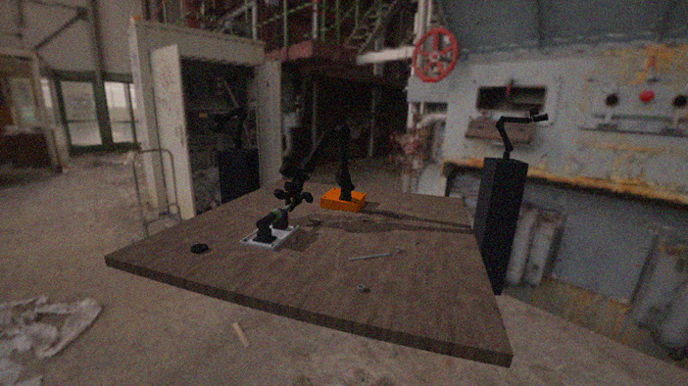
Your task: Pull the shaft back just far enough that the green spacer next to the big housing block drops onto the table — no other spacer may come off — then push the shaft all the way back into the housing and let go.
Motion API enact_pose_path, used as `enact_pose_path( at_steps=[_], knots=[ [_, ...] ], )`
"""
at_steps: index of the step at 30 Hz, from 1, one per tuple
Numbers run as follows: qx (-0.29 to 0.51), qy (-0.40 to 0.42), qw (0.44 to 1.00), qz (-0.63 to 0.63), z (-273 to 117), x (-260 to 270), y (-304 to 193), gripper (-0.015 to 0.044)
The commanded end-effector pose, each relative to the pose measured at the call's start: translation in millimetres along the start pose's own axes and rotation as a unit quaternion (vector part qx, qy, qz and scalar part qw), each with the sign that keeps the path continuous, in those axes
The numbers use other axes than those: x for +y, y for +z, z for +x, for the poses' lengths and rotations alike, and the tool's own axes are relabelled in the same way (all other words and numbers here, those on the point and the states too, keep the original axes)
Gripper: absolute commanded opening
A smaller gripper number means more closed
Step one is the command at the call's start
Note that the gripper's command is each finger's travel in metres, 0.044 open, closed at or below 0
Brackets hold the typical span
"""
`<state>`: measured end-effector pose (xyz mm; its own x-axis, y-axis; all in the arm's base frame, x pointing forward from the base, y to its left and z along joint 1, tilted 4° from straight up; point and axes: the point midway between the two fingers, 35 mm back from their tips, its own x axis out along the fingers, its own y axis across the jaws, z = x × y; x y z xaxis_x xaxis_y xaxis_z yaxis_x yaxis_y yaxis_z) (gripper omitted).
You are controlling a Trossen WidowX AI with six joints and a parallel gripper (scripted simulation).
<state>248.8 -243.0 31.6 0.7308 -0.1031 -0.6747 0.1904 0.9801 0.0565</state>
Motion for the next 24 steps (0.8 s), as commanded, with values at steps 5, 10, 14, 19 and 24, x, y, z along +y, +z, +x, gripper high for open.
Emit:
enact_pose_path(
  at_steps=[5,10,14,19,24],
  knots=[
    [0.000,-0.001,1.000,-0.002,-1.3,0.2,-0.8,0.0000],
    [0.000,-0.001,1.000,-0.002,-1.7,0.2,-1.2,0.0000],
    [0.000,-0.001,1.000,-0.002,-2.0,0.2,-1.6,0.0000],
    [0.000,-0.001,1.000,-0.002,-2.5,0.2,-2.0,0.0000],
    [0.000,-0.001,1.000,-0.002,-2.9,0.2,-2.5,0.0000]
  ],
)
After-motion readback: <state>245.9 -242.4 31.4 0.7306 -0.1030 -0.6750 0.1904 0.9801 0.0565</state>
